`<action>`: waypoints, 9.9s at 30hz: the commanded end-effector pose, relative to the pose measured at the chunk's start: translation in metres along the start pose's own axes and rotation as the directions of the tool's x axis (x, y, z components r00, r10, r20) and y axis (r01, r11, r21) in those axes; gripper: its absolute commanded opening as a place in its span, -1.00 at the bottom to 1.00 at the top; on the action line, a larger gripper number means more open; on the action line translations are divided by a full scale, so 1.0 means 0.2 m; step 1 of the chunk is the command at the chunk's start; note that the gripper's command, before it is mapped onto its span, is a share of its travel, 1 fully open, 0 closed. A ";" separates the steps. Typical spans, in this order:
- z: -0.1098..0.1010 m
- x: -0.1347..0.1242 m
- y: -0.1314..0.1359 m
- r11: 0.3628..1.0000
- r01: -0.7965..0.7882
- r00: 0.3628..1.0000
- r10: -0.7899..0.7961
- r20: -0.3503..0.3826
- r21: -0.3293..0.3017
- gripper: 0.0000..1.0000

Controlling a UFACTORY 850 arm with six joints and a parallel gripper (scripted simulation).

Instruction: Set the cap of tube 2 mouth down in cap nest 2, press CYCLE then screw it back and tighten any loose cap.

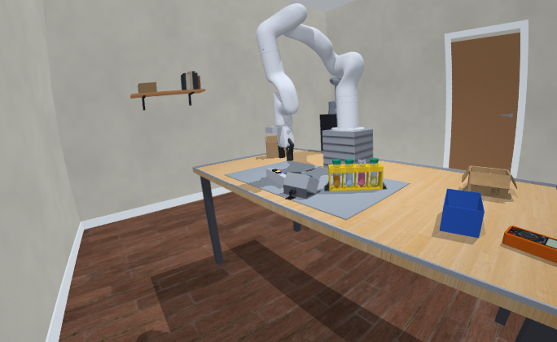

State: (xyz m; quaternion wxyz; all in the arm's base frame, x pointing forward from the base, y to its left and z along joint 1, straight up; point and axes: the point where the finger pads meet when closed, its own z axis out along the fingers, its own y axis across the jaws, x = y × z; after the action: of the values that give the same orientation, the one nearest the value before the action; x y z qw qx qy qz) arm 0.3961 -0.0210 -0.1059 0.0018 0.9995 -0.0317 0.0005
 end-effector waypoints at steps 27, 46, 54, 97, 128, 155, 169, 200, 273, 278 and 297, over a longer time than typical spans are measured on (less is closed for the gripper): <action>0.00 0.00 0.00 1.000 0.000 1.000 0.000 -0.001 0.000 1.00; 0.00 0.00 0.00 1.000 0.000 1.000 0.000 -0.001 0.000 1.00; 0.00 0.00 0.00 1.000 0.000 1.000 0.000 -0.001 0.000 1.00; -0.06 0.03 -0.05 1.000 0.000 1.000 0.000 -0.001 0.000 -0.08; -0.08 0.14 -0.29 1.000 0.000 1.000 0.000 -0.001 0.000 -0.08; 0.29 0.14 -0.29 1.000 0.000 1.000 0.000 -0.001 0.000 -0.08; 0.32 0.14 -0.29 1.000 0.000 1.000 0.000 -0.001 0.000 -0.08; 0.26 0.14 -0.29 1.000 0.000 1.000 0.000 -0.001 0.000 -1.00; -0.36 -0.62 -1.34 0.997 -0.074 0.997 0.074 -0.001 0.001 -1.00; -0.36 -0.71 -1.48 0.997 -0.074 0.997 0.074 -0.001 0.001 -1.00; -0.36 -0.89 -1.73 0.997 -0.074 0.997 0.074 -0.001 0.001 -1.00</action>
State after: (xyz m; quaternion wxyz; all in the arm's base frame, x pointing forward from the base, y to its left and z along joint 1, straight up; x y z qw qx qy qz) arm 0.2399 0.3340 -0.0360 0.0048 0.9976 -0.0688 0.0023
